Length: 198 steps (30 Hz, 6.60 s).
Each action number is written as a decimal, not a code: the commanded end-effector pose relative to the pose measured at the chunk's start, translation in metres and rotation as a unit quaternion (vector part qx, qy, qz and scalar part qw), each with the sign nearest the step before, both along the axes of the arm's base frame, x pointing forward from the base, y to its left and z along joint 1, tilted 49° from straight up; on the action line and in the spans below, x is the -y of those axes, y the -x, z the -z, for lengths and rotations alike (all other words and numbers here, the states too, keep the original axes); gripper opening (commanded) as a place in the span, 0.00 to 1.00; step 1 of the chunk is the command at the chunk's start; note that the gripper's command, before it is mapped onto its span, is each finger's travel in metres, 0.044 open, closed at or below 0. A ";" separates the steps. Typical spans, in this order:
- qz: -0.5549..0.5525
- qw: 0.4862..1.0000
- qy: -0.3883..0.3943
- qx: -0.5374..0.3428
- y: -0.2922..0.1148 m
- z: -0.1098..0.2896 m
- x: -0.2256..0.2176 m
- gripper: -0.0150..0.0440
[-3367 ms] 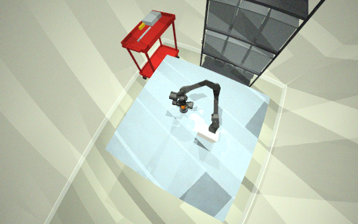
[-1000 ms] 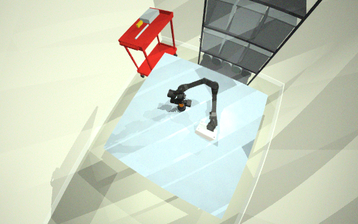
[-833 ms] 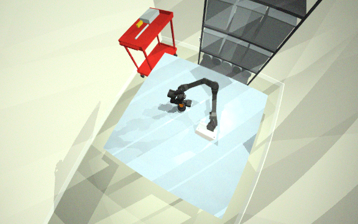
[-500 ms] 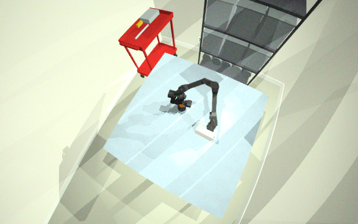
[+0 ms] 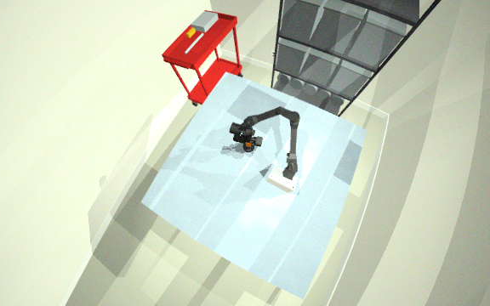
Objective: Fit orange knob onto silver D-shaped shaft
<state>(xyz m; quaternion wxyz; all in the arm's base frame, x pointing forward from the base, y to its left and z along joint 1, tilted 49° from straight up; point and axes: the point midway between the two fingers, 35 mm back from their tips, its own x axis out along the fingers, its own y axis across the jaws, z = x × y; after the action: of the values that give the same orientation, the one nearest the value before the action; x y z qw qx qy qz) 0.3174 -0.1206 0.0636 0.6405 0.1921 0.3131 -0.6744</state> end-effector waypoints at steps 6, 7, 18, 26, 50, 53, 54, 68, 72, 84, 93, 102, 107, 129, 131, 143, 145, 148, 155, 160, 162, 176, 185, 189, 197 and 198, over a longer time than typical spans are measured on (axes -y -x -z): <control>0.000 1.000 0.002 0.001 0.000 0.000 0.001 0.25; 0.000 1.000 0.002 0.001 0.000 0.000 0.001 0.25; 0.015 1.000 0.004 0.017 0.000 0.001 0.001 0.25; -0.008 1.000 0.000 -0.009 0.000 0.001 0.001 0.25; -0.016 1.000 -0.001 -0.018 -0.006 -0.004 -0.002 0.25; -0.016 1.000 -0.001 -0.018 -0.005 -0.004 -0.001 0.25; -0.016 1.000 -0.001 -0.018 -0.005 -0.004 -0.001 0.25; -0.016 1.000 -0.001 -0.018 -0.002 -0.003 0.000 0.25; -0.016 1.000 -0.001 -0.018 0.000 -0.002 -0.001 0.25; -0.016 1.000 -0.001 -0.018 -0.001 -0.002 -0.004 0.25; -0.016 1.000 -0.001 -0.018 -0.002 -0.003 -0.004 0.25; -0.016 1.000 -0.001 -0.018 -0.006 -0.004 -0.002 0.25; -0.016 1.000 -0.001 -0.018 -0.005 -0.005 -0.001 0.25; -0.016 1.000 -0.001 -0.018 0.000 -0.001 -0.003 0.25; -0.016 1.000 -0.001 -0.018 0.000 -0.001 -0.002 0.25; -0.016 1.000 -0.001 -0.018 0.000 0.001 0.002 0.25; -0.015 1.000 -0.001 -0.017 0.001 0.003 0.003 0.25; -0.014 1.000 -0.001 -0.016 0.002 0.005 0.005 0.25; -0.014 1.000 0.000 -0.015 0.003 0.009 0.010 0.25; -0.014 1.000 0.000 -0.015 0.003 0.012 0.012 0.25; -0.010 1.000 -0.002 -0.011 0.002 0.010 0.012 0.25; -0.010 1.000 -0.002 -0.011 0.002 0.010 0.012 0.61; -0.010 1.000 -0.002 -0.011 0.002 0.010 0.012 1.00; -0.010 1.000 -0.002 -0.011 0.002 0.010 0.012 1.00; -0.011 1.000 -0.005 -0.011 -0.009 -0.045 -0.052 1.00; -0.011 1.000 -0.004 -0.012 -0.009 -0.050 -0.058 1.00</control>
<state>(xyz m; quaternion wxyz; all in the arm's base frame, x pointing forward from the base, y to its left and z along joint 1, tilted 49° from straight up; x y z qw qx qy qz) 0.3216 -0.0927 0.0867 0.6392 0.1784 0.3301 -0.6712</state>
